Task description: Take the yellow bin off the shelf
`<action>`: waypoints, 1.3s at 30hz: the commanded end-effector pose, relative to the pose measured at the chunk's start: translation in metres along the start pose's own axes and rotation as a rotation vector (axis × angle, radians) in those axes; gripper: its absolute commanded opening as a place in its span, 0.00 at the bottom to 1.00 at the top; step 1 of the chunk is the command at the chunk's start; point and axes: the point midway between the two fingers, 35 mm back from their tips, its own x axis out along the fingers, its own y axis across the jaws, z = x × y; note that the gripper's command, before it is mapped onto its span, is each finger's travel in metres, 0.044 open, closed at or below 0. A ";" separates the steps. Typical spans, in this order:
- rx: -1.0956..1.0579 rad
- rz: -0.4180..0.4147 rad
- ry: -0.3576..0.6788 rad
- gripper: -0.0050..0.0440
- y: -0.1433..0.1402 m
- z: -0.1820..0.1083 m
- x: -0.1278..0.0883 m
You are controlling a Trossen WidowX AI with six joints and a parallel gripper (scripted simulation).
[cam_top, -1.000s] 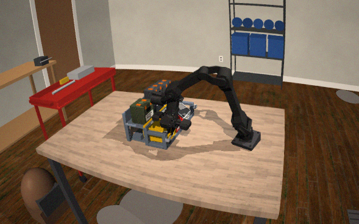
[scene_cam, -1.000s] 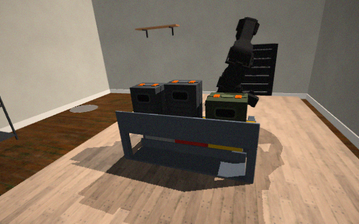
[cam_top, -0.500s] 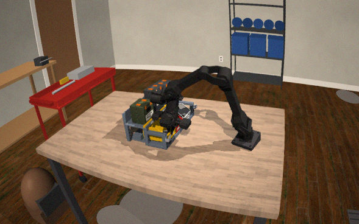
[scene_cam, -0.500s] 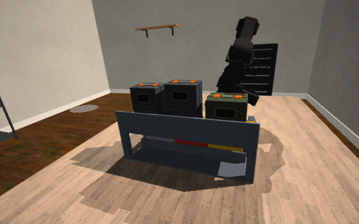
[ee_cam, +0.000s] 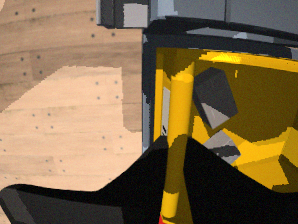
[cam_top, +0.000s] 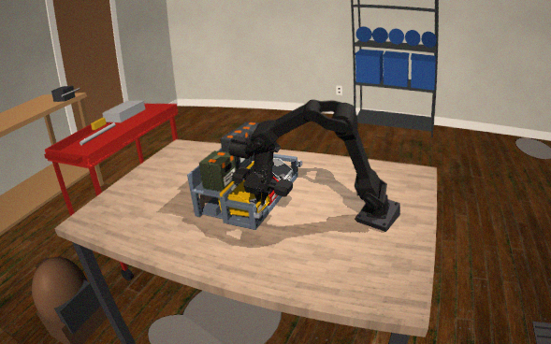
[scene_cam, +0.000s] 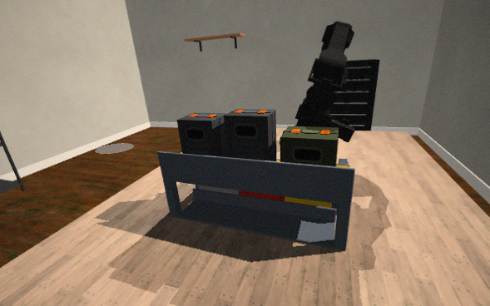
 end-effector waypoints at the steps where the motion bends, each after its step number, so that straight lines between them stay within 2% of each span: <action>1: -0.013 -0.052 -0.006 0.10 -0.011 0.004 -0.014; 6: -0.009 -0.033 -0.004 0.10 -0.007 0.003 -0.010; 10: -0.014 -0.053 -0.006 0.10 -0.013 0.004 -0.016; 39: -0.014 -0.053 -0.006 0.10 -0.013 0.004 -0.014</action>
